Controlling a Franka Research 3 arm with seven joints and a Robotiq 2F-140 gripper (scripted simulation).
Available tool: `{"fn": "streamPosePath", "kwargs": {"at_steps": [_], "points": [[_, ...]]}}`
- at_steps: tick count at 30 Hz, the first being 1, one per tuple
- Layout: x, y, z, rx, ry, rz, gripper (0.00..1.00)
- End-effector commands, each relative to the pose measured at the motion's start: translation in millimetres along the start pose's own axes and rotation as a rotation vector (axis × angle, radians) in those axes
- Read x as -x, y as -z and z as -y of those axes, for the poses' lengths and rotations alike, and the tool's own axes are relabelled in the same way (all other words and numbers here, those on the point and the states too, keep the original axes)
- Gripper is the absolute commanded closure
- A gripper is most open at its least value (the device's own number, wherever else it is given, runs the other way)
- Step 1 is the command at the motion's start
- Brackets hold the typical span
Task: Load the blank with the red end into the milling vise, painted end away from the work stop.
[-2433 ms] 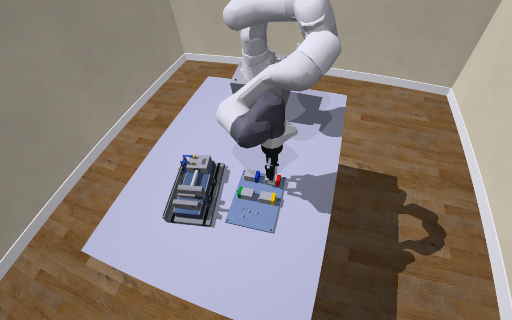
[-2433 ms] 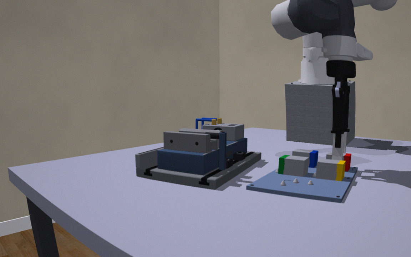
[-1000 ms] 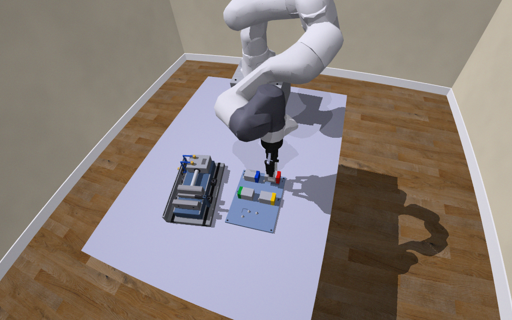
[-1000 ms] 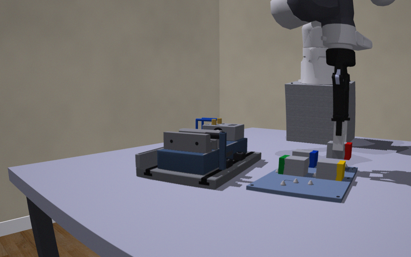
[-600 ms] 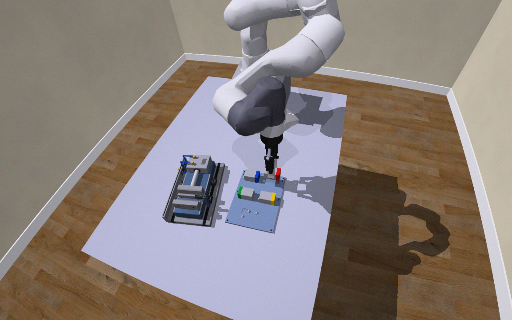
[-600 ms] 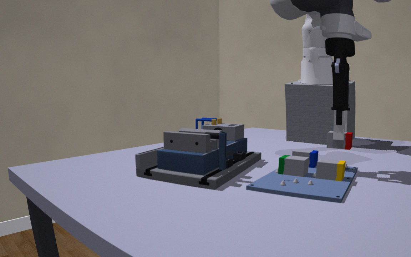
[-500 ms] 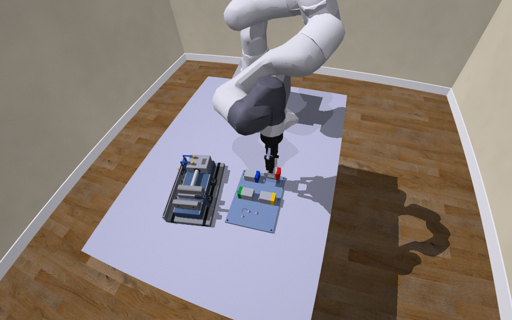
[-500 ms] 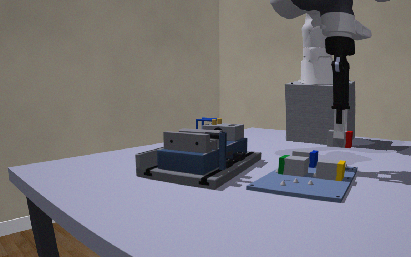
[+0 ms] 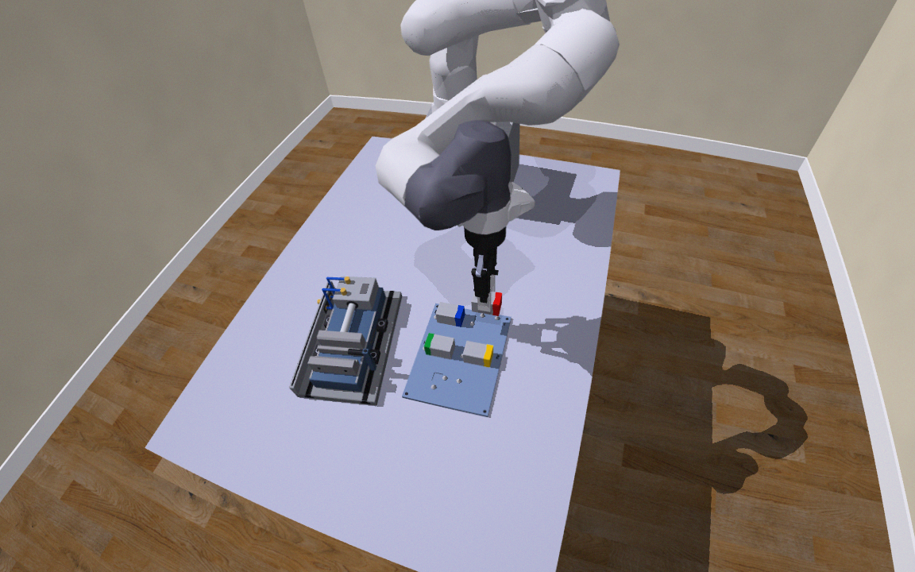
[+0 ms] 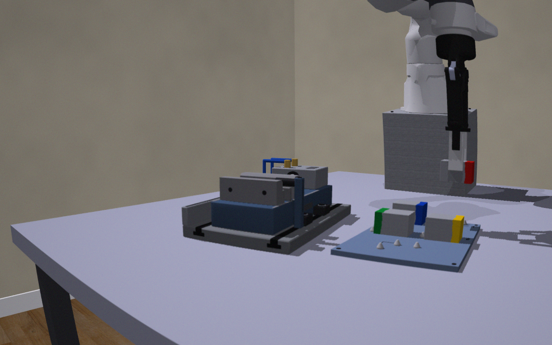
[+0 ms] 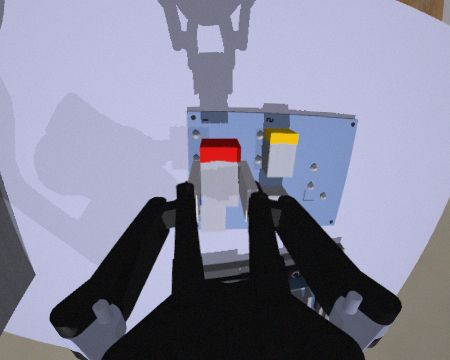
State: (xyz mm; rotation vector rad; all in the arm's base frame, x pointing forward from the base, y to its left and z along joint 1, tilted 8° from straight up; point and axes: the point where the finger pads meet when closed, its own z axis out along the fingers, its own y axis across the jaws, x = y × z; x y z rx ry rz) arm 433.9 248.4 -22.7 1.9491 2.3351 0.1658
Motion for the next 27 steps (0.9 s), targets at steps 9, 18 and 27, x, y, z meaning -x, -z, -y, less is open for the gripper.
{"fn": "streamPosePath", "kwargs": {"at_steps": [9,18,27], "points": [[1,11,3,-0.008,-0.004,0.001,1.0],[0,47,4,-0.01,-0.009,0.0,1.0],[0,50,4,-0.008,-0.003,0.001,1.0]]}}
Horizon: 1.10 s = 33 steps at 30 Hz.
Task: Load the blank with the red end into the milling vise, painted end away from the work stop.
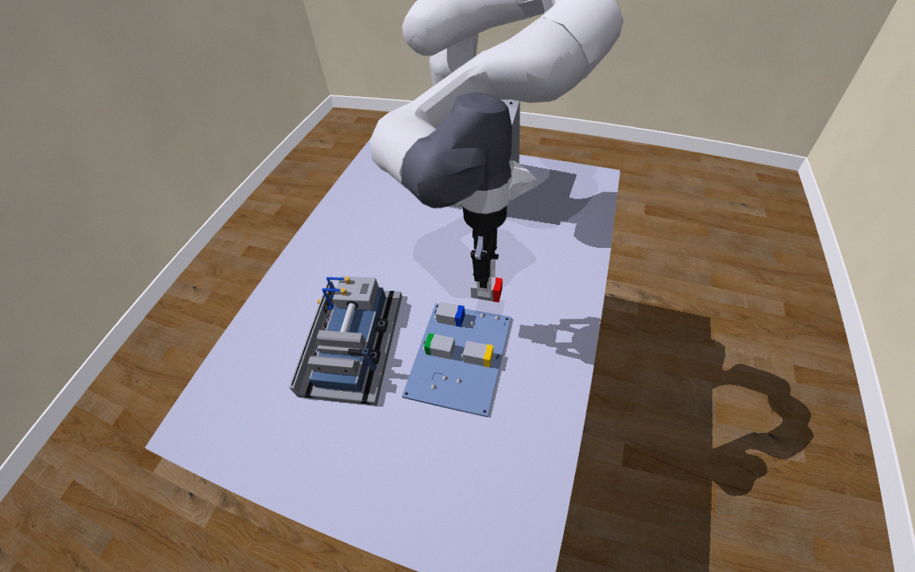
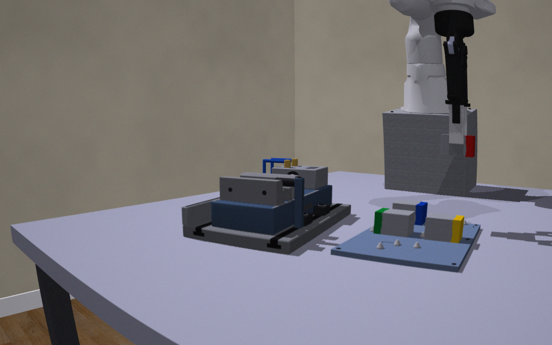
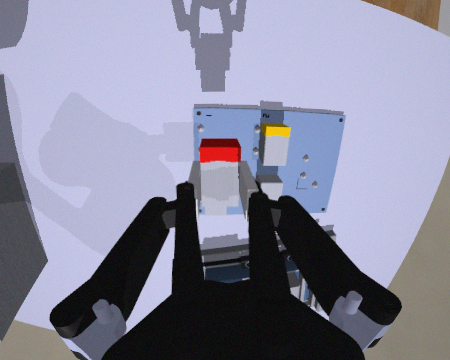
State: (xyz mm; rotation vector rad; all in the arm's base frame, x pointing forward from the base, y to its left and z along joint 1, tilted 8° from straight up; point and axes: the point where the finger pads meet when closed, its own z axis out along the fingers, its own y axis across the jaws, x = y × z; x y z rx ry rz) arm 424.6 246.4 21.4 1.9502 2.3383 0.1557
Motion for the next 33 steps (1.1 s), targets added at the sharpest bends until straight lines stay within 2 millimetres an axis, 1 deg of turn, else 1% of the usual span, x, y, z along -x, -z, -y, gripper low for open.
{"fn": "streamPosePath", "kwargs": {"at_steps": [1,3,15,20,33], "points": [[-0.2,7.5,1.1,-0.002,-0.006,-0.002,1.0],[-0.1,12.9,2.0,-0.003,-0.01,-0.002,1.0],[-0.1,12.9,2.0,-0.003,-0.01,-0.002,1.0],[-0.1,6.7,1.8,-0.003,-0.01,-0.002,1.0],[0.0,6.5,2.2,-0.004,-0.007,-0.001,1.0]]}}
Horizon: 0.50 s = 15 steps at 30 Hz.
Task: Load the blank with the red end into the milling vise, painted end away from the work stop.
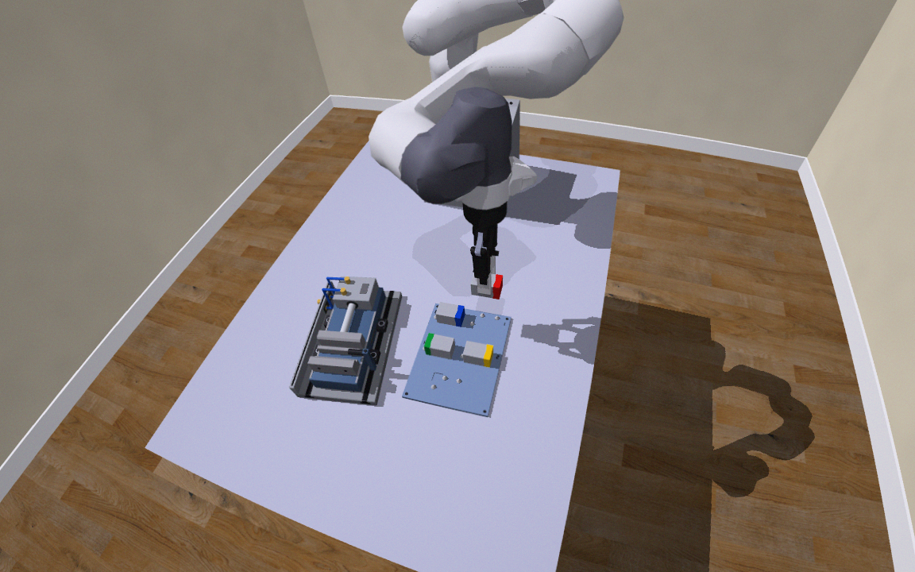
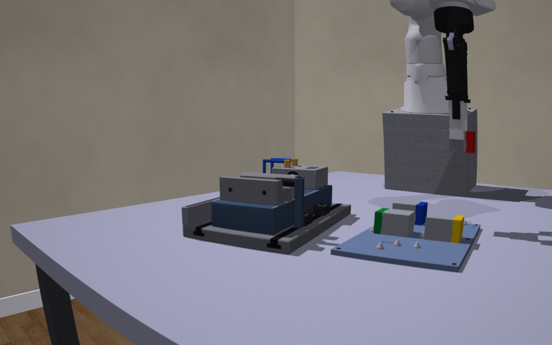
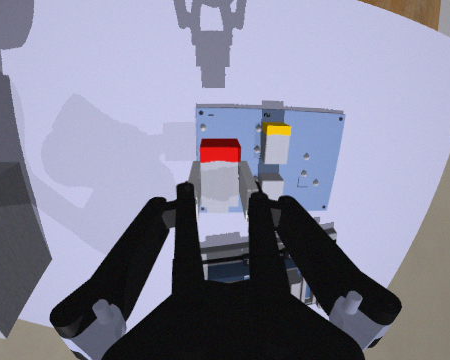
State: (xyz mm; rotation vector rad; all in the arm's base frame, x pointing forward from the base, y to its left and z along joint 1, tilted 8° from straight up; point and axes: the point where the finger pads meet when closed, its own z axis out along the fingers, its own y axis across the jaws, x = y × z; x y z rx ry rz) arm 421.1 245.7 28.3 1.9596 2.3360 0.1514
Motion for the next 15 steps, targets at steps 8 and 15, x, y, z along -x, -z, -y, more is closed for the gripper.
{"fn": "streamPosePath", "kwargs": {"at_steps": [8,15], "points": [[-0.3,-5.2,-1.5,0.001,-0.005,-0.001,1.0],[-0.3,-5.2,-1.5,0.001,-0.005,-0.001,1.0]]}}
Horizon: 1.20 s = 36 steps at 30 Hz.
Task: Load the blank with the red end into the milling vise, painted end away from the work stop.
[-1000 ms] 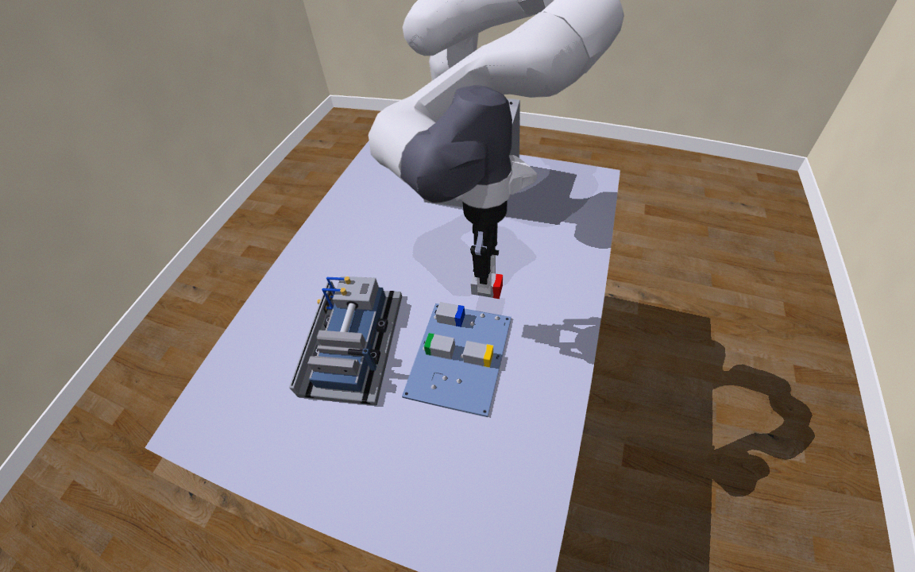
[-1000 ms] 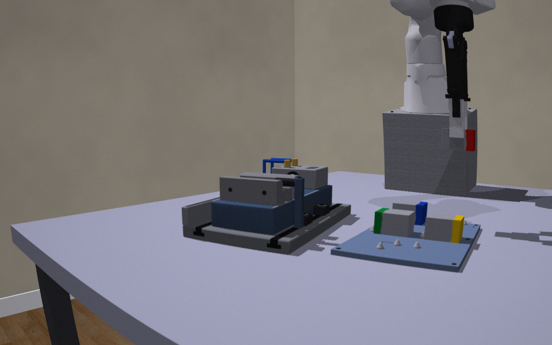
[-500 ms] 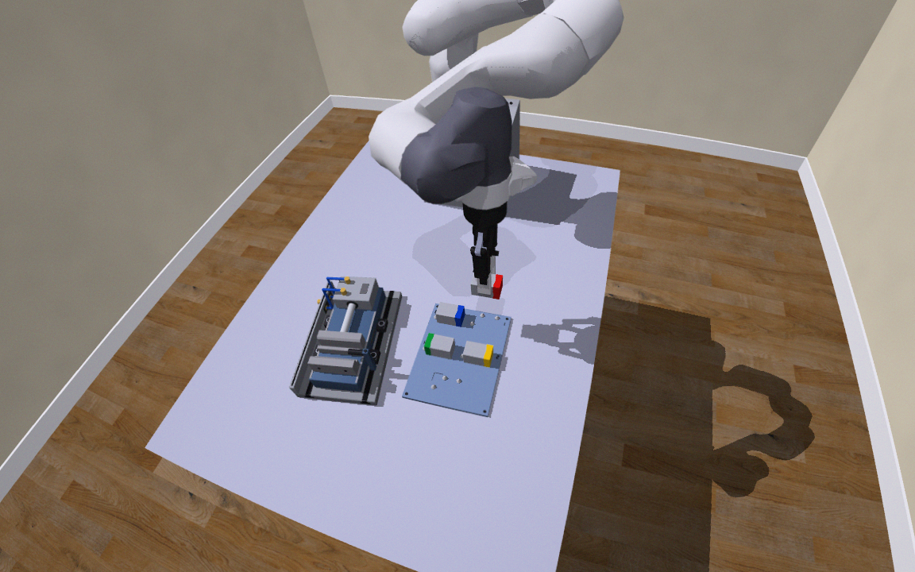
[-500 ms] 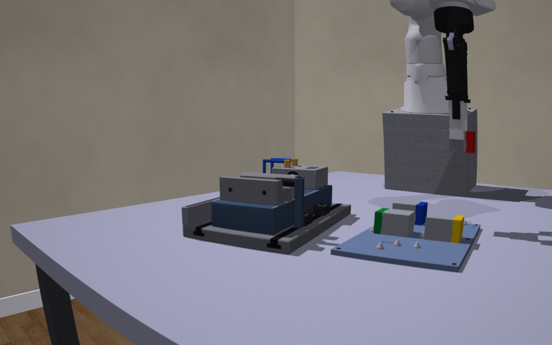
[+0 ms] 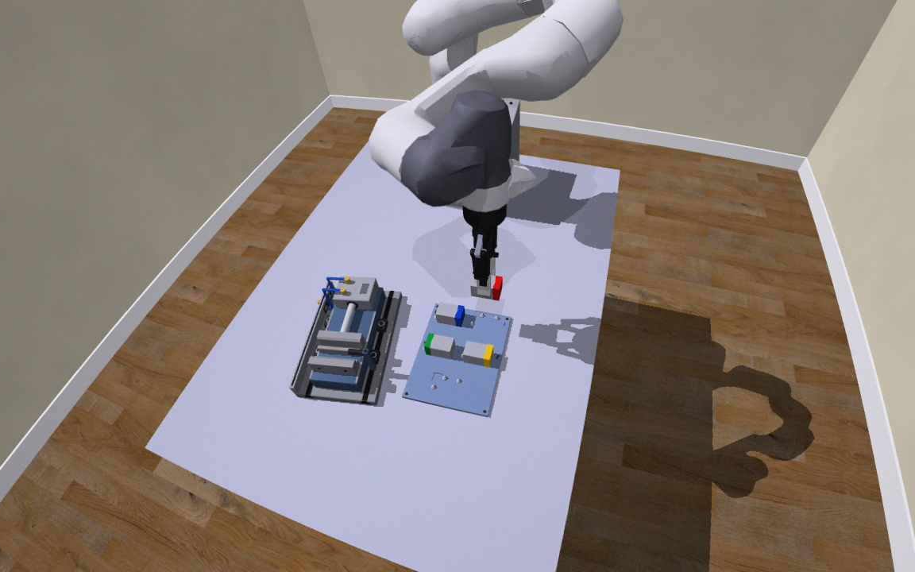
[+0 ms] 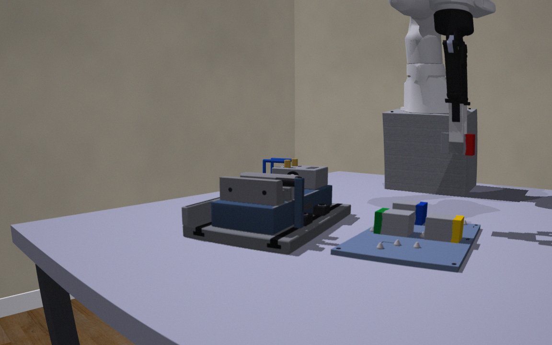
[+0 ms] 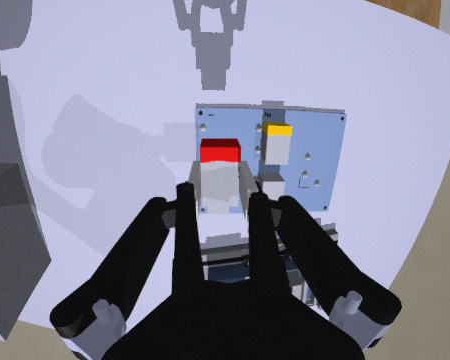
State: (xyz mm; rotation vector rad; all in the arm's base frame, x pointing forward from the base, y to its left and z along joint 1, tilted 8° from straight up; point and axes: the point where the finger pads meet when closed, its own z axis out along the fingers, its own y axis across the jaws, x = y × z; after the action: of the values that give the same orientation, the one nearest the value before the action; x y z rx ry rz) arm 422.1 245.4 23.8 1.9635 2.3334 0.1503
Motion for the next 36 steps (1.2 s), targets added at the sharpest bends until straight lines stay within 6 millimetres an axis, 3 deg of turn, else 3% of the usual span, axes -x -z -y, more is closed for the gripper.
{"fn": "streamPosePath", "kwargs": {"at_steps": [1,36], "points": [[-0.8,-0.6,-1.2,0.002,-0.001,-0.002,1.0],[-0.6,-3.5,-1.2,0.001,-0.045,0.0,1.0]]}}
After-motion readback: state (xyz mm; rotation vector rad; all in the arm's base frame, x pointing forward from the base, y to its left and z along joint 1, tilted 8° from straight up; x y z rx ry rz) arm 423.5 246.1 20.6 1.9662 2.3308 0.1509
